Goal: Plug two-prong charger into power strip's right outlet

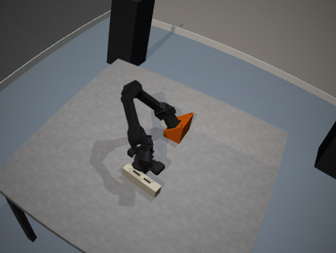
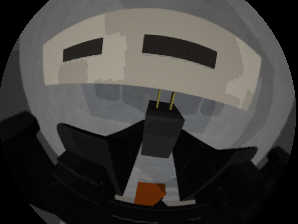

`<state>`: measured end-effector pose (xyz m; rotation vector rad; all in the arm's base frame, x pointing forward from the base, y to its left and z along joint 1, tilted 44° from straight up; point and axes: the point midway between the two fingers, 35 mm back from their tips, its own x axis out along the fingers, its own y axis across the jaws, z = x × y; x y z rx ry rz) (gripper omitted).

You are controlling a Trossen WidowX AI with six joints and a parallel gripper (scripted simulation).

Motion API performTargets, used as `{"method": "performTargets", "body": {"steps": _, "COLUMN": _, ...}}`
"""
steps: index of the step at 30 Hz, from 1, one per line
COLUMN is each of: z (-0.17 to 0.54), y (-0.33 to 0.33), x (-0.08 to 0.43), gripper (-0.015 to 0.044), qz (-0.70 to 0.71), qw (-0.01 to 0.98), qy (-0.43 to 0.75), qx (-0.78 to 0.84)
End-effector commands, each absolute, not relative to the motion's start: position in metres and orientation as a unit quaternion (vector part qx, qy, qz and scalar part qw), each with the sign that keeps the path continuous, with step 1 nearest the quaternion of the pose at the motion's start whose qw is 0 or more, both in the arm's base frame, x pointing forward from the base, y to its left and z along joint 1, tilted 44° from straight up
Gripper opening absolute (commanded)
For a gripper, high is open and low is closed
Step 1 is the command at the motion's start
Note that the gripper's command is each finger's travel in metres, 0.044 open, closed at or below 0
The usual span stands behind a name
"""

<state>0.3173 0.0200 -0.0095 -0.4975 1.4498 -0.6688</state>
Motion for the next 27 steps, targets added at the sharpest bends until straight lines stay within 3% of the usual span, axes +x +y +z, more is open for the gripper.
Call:
{"method": "performTargets", "body": {"steps": 1, "z": -0.0083, "y": 0.0198, "x": 0.3187, "gripper": 0.0, "qz": -0.296, "qw": 0.67, "qy": 0.642, "qx": -0.224}}
{"method": "performTargets", "body": {"steps": 27, "z": -0.0081, "y": 0.0196, "x": 0.3211, "gripper": 0.0, "qz": -0.296, "qw": 0.67, "qy": 0.642, "qx": -0.224}}
